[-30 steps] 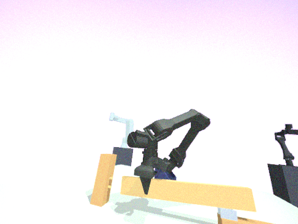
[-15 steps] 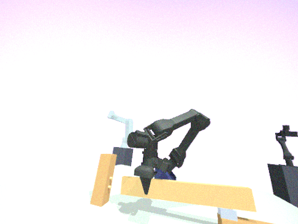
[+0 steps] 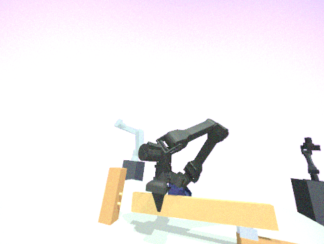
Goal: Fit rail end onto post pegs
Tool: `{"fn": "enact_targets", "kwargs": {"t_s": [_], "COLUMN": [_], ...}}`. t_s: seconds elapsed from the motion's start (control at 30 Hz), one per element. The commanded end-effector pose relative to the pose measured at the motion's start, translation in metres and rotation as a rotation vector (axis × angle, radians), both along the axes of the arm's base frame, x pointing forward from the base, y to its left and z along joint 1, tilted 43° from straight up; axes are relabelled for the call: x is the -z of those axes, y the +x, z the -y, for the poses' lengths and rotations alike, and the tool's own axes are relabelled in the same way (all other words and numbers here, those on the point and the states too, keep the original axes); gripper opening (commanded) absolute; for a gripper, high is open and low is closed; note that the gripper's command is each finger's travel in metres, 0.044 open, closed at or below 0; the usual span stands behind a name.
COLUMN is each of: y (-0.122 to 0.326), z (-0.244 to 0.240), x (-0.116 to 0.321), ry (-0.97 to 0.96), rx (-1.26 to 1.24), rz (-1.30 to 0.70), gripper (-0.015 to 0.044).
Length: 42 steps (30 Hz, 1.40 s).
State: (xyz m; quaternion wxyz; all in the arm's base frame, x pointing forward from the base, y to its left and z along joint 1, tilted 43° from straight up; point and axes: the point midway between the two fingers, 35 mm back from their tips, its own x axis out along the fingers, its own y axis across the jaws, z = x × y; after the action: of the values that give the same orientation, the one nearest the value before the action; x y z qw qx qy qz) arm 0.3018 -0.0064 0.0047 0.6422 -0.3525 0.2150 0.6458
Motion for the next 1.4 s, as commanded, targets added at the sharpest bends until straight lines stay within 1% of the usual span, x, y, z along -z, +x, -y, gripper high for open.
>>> {"fn": "enact_targets", "kwargs": {"t_s": [0.0,1.37], "y": [0.0006,0.0028], "z": [0.0005,0.0094], "x": [-0.0001,0.0074], "ry": [0.0,-0.001], "rx": [0.001,0.001], "rz": [0.002,0.003], "gripper": [0.0,0.0]}}
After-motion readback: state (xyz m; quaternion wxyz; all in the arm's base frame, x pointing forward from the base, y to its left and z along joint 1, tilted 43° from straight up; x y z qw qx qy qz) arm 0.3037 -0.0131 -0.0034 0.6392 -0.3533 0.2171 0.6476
